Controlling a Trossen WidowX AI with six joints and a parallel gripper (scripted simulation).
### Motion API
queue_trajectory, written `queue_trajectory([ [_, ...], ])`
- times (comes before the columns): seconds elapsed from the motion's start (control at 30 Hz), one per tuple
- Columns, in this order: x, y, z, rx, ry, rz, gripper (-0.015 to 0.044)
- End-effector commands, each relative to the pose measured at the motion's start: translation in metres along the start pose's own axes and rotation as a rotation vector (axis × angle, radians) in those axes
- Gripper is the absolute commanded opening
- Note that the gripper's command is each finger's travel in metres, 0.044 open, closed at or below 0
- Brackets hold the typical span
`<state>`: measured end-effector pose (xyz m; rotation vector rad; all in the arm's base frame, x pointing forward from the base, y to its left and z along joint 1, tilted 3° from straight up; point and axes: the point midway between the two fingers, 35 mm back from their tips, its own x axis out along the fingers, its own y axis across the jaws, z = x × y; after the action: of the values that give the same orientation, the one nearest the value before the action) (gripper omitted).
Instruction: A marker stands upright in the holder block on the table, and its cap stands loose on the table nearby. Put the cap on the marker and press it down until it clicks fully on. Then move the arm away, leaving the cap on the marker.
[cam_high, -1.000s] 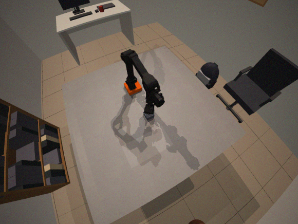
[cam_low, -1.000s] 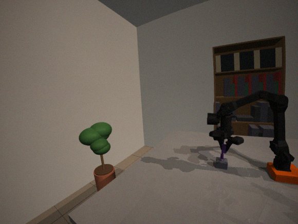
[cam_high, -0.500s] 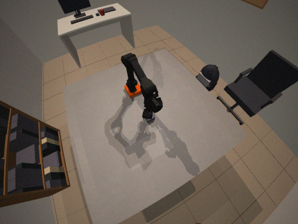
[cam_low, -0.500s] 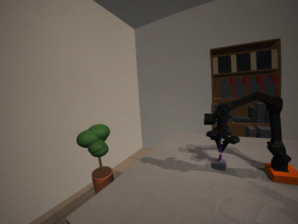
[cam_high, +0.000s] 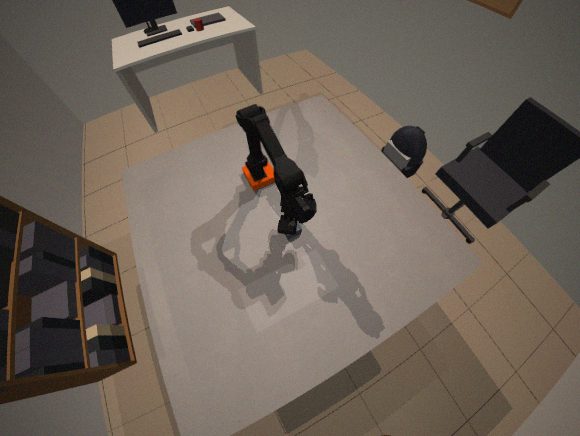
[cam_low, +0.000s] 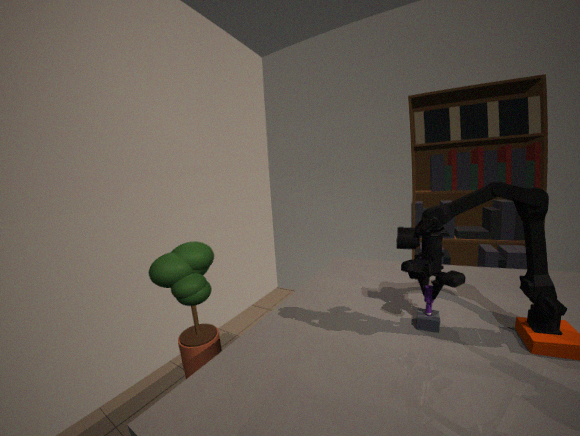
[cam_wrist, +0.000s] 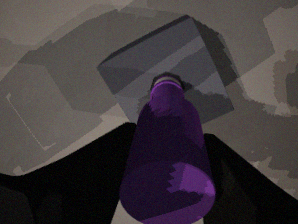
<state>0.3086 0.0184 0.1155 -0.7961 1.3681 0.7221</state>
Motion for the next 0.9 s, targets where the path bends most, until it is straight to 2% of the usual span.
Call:
queue_trajectory([
  [0.0,0.006,0.000,0.001,-0.003,-0.004,0.002,0.0000],
  [0.53,0.031,0.001,0.000,-0.003,-0.004,0.002,0.0000],
  [0.83,0.032,0.001,0.000,-0.003,-0.004,0.002,0.0000],
  [0.87,0.032,0.001,0.000,0.000,-0.002,0.002,0.0026],
])
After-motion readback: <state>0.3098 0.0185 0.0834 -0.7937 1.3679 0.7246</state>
